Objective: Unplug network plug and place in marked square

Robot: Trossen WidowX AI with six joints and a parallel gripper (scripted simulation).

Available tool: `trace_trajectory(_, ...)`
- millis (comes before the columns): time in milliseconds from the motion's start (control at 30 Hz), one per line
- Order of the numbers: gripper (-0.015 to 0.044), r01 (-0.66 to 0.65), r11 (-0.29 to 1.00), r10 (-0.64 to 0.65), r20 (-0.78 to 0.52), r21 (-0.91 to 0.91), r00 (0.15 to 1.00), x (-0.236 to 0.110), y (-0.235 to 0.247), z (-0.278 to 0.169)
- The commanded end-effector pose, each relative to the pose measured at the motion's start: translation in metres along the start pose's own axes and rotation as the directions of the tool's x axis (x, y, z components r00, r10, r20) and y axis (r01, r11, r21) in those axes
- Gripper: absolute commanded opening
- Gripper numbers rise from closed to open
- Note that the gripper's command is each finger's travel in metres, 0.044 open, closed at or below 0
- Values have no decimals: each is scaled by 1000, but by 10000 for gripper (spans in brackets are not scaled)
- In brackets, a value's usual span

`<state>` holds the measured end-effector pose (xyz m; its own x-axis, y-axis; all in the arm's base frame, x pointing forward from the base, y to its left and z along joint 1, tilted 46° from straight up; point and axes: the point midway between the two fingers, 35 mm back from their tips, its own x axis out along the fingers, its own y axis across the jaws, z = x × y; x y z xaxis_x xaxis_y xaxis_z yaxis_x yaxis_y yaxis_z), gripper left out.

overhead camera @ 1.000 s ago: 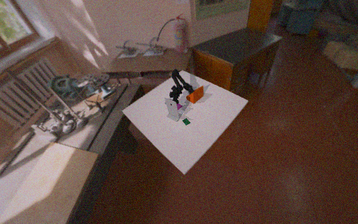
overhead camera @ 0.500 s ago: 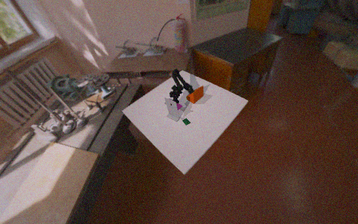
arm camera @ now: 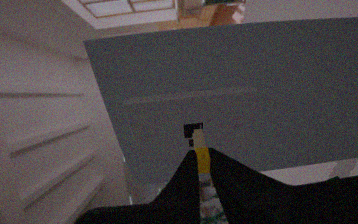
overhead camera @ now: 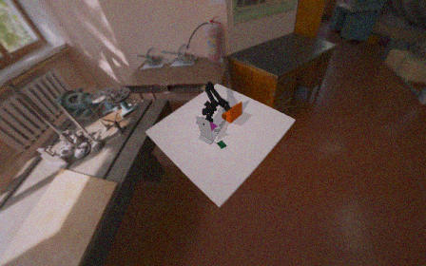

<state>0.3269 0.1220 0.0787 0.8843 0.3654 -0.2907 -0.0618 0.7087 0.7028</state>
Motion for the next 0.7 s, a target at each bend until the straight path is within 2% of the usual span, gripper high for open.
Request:
trace_trajectory(0, 0, 6, 1000, -6, -9, -1, 1000, -3, -2, -2)
trace_trajectory(667, 0, 6, 1000, -6, -9, -2, 1000, -10, -2, -1)
